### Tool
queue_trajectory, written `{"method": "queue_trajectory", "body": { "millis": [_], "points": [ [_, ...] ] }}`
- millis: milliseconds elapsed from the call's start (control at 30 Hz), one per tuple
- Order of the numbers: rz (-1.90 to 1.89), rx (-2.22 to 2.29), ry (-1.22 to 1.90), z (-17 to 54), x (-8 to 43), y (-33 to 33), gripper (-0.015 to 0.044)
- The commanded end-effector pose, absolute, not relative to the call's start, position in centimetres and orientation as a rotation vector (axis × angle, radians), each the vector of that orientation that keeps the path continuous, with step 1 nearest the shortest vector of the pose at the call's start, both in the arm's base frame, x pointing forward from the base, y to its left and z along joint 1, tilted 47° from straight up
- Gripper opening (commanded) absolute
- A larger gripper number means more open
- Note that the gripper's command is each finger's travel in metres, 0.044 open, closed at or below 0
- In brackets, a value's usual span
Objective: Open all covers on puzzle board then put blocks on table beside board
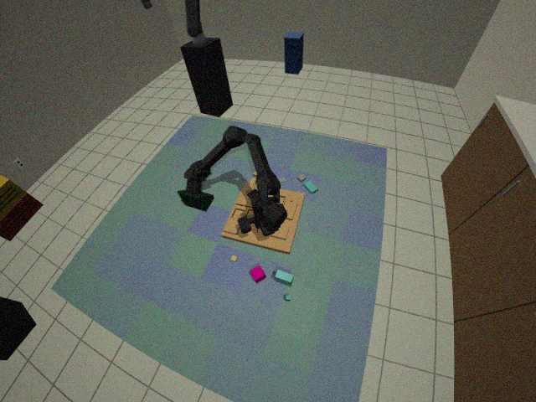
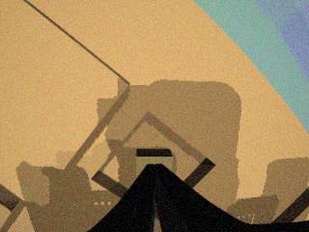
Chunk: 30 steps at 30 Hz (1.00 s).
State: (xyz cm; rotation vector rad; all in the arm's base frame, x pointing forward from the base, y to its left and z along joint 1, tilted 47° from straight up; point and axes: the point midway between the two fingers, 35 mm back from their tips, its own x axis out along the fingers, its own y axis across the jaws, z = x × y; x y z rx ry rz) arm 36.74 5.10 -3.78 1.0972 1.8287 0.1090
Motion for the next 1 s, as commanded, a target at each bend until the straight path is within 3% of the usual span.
{"method": "queue_trajectory", "body": {
  "millis": [0, 167, 367, 967],
  "points": [
    [0.110, 1.095, 1.827, -3.4, 36.8, 4.7, 0.0000],
    [0.110, 1.094, 1.827, -3.0, 36.8, 4.3, 0.0000],
    [0.107, 1.096, 1.832, -1.9, 37.1, 3.1, 0.0144],
    [0.108, 1.093, 1.827, -0.4, 37.3, 1.6, 0.0144]
  ]
}}
